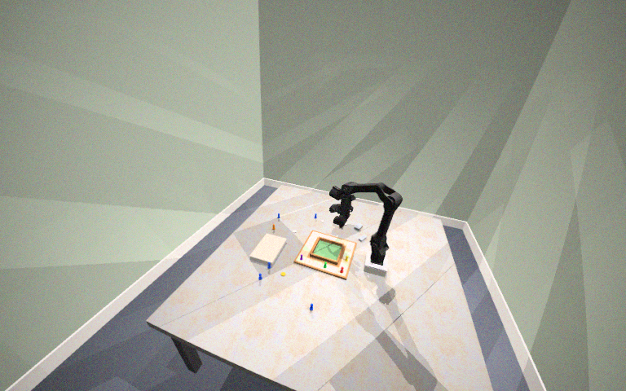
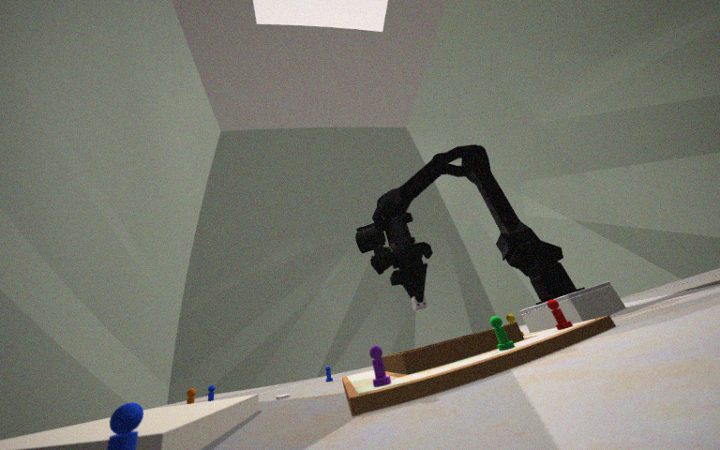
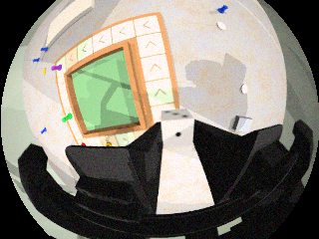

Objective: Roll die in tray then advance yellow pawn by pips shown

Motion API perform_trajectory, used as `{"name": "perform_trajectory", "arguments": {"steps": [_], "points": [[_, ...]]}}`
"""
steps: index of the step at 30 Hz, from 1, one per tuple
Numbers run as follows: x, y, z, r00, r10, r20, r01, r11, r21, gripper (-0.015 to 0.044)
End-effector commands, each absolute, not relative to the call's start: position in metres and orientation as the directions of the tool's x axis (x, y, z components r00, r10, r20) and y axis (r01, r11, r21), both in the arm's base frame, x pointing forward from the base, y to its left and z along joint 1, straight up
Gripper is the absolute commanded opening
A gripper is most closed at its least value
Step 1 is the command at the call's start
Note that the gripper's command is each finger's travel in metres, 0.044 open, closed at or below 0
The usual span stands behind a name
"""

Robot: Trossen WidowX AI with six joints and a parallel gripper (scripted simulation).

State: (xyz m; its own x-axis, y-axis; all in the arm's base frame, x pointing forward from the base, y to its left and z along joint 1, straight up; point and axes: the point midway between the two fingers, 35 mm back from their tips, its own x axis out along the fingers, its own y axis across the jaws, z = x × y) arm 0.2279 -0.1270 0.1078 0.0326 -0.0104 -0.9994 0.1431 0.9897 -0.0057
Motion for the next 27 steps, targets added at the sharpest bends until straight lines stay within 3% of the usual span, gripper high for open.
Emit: {"name": "perform_trajectory", "arguments": {"steps": [1, 27], "points": [[0.238, -0.111, 0.103, 0.027, -0.008, -1.0, 0.128, 0.992, -0.004, 0.0], [0.273, -0.005, 0.083, 0.029, 0.003, -1.0, 0.014, 1.0, 0.003, 0.0]]}}
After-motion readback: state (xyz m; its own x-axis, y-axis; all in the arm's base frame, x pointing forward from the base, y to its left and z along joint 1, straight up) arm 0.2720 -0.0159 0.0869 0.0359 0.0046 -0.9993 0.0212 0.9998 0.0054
